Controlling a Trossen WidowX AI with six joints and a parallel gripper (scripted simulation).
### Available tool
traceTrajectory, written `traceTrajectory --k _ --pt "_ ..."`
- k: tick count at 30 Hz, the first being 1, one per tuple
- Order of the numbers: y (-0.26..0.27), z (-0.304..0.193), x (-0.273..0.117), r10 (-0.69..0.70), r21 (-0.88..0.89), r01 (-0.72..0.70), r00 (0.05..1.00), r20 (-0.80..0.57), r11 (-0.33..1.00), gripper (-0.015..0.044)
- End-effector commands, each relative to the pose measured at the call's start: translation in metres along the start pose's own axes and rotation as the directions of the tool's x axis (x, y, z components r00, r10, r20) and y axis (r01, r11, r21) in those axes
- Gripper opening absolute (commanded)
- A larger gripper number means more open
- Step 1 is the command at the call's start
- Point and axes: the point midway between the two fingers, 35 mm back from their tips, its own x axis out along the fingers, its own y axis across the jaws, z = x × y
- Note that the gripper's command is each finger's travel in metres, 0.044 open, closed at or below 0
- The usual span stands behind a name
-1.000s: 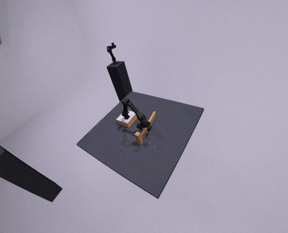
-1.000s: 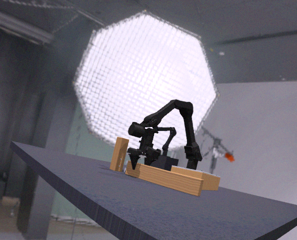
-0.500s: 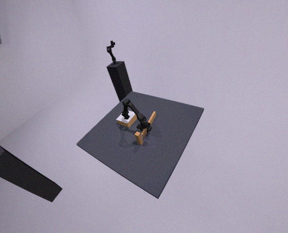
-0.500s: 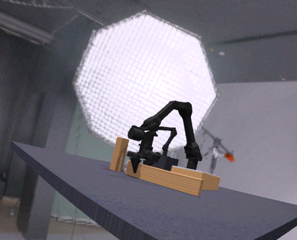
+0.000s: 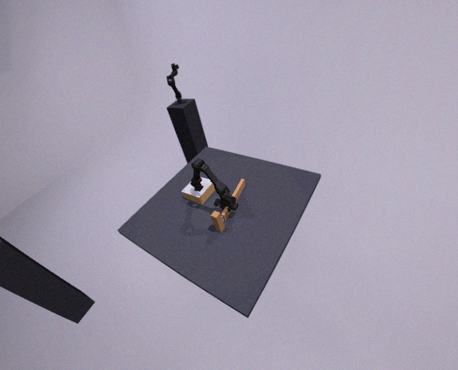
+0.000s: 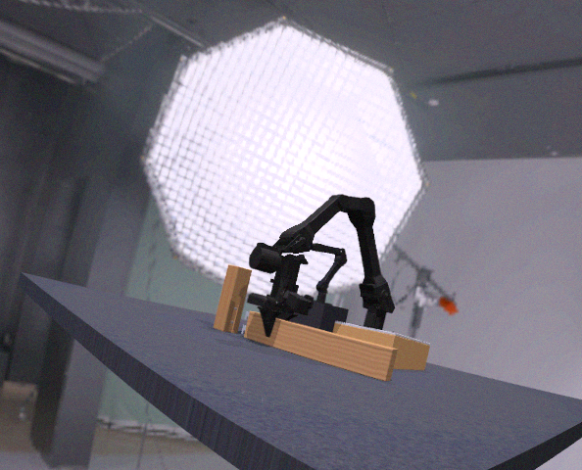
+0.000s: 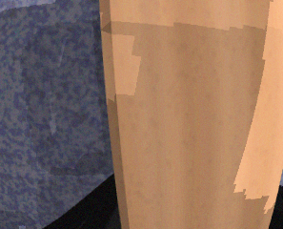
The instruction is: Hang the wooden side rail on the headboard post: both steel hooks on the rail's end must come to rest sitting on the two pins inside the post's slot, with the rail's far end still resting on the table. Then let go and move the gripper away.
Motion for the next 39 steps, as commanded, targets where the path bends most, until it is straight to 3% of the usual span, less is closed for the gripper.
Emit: traceTrajectory --k 1,25,39 --pt "0.000 0.000 0.001 0.000 -0.003 0.000 1.000 0.003 1.000 0.0000" --pt "-0.011 -0.001 0.000 0.000 0.150 0.000 1.000 0.003 0.989 0.0000" --pt "-0.017 -0.002 0.000 -0.001 0.153 0.000 1.000 0.003 0.988 0.0000"
